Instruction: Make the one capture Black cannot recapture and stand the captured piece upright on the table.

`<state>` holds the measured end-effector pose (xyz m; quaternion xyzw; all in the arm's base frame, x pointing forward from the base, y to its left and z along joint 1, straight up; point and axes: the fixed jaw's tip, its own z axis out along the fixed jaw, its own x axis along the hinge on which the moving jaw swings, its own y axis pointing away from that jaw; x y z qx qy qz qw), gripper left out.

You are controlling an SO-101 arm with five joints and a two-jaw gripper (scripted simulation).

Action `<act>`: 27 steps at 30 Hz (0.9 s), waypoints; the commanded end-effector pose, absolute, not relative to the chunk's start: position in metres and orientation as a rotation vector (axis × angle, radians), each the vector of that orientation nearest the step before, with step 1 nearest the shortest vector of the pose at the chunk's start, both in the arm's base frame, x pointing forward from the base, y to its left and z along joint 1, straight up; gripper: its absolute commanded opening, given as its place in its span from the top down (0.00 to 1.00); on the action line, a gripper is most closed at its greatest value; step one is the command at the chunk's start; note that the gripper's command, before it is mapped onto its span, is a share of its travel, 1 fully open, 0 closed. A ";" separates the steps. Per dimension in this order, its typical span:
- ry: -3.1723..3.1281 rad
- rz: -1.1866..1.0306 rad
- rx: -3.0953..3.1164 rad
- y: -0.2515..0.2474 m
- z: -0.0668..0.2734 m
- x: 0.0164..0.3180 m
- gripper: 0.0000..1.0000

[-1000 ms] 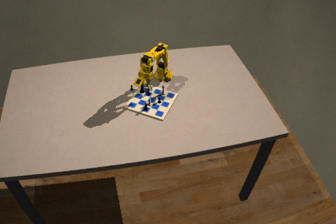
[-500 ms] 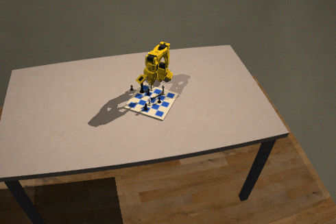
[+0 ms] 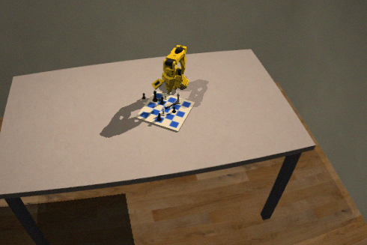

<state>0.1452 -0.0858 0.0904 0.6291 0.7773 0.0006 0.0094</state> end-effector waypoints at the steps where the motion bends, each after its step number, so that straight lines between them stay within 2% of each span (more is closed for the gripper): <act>1: 2.428 0.004 1.962 -0.083 0.089 0.145 1.00; 27: 2.428 0.004 1.962 -0.085 0.091 0.149 1.00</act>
